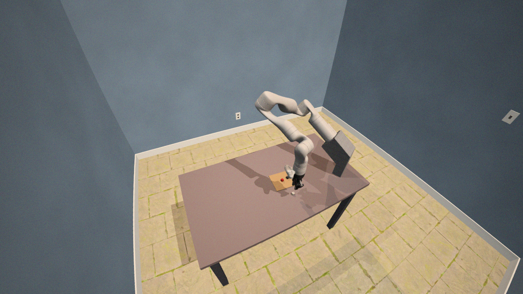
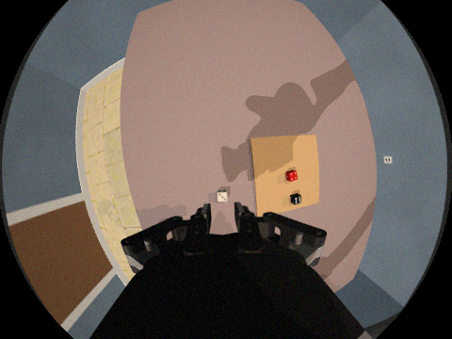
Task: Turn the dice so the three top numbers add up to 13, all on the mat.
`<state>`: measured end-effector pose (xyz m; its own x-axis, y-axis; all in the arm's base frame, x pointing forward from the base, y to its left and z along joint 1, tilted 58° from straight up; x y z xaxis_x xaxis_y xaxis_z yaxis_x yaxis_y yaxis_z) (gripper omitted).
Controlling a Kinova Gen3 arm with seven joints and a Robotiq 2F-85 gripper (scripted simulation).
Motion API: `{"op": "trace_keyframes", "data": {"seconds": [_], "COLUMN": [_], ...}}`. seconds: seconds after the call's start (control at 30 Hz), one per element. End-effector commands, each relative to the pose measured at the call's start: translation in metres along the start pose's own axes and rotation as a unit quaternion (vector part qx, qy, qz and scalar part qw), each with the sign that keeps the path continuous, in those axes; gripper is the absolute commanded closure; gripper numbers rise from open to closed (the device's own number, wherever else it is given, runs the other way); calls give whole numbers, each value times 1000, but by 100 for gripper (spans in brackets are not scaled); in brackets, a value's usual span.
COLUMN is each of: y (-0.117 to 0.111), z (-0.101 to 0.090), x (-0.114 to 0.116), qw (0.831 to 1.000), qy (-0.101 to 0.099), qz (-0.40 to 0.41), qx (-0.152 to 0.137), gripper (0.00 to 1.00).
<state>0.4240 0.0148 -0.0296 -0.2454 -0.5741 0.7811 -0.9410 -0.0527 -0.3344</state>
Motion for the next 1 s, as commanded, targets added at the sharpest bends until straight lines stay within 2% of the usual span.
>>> {"op": "trace_keyframes", "data": {"seconds": [0.0, 0.37, 0.97], "y": [0, 0, 0], "z": [2, 7, 29], "x": [0, 0, 0], "qw": [1000, 1000, 1000], "qy": [0, 0, 0], "qz": [2, 2, 2], "qx": [2, 2, 2], "gripper": [69, 69, 69]}}
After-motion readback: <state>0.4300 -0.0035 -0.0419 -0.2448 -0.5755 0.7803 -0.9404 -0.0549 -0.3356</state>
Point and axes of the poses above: the point where the finger pads meet when closed, its own z axis out along the fingers, its own x axis across the jaws, y = z × x, the point moved 4 cm from there along -z, back along the fingers, and after that the axes turned 11 degrees about -z, right-handed, at the moved point
